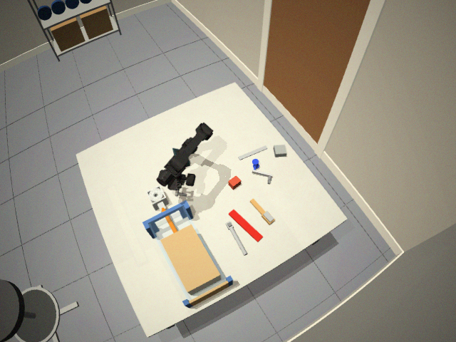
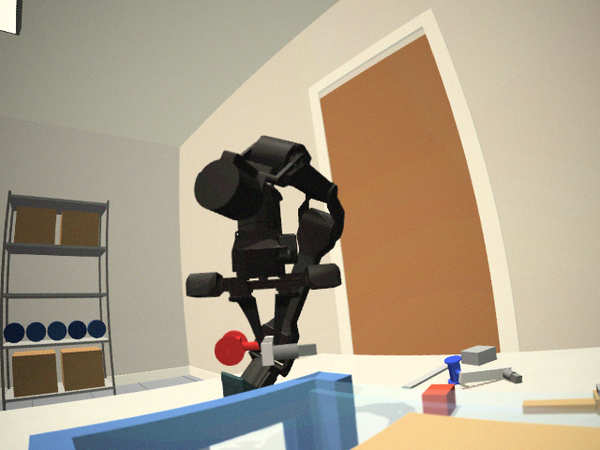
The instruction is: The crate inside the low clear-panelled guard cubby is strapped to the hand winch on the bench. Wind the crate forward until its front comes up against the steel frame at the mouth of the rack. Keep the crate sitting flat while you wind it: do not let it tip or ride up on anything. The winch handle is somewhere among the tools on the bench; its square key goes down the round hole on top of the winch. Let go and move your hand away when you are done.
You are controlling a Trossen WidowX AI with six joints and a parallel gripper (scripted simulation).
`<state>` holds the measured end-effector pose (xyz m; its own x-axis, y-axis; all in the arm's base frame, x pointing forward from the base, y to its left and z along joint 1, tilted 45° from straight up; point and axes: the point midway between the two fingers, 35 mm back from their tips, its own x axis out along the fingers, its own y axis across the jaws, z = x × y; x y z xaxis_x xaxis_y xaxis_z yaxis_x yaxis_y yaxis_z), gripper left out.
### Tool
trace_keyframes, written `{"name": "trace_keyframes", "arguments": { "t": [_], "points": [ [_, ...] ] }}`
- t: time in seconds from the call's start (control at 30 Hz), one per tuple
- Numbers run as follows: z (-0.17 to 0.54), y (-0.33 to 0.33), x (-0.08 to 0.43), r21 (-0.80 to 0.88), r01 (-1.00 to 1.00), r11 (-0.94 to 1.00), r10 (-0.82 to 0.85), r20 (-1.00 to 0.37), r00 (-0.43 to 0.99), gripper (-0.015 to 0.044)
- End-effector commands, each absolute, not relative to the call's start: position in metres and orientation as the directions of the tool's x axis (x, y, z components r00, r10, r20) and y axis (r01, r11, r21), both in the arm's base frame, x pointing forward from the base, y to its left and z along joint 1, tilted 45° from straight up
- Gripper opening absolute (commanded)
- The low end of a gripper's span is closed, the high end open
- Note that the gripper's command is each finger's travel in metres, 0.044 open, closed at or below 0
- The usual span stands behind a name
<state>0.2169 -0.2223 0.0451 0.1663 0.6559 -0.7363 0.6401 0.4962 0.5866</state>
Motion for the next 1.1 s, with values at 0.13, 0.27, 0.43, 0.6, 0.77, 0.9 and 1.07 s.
{"name": "trace_keyframes", "arguments": {
  "t": [0.13,0.27,0.43,0.6,0.77,0.9,1.07],
  "points": [
    [0.012,-0.255,0.196,0.598,0.603,0.529,0.651,-0.741,0.164,0.0],
    [-0.007,-0.268,0.183,0.607,0.582,0.541,0.656,-0.738,0.161,0.0],
    [-0.031,-0.281,0.165,0.62,0.555,0.554,0.663,-0.732,0.157,0.0],
    [-0.055,-0.292,0.147,0.635,0.527,0.565,0.671,-0.725,0.154,0.0],
    [-0.057,-0.29,0.146,0.633,0.53,0.565,0.672,-0.725,0.15,0.0],
    [-0.056,-0.287,0.148,0.606,0.542,0.583,0.653,-0.746,0.132,0.0],
    [-0.056,-0.288,0.148,0.535,0.553,0.639,0.591,-0.801,0.091,0.0]
  ]
}}
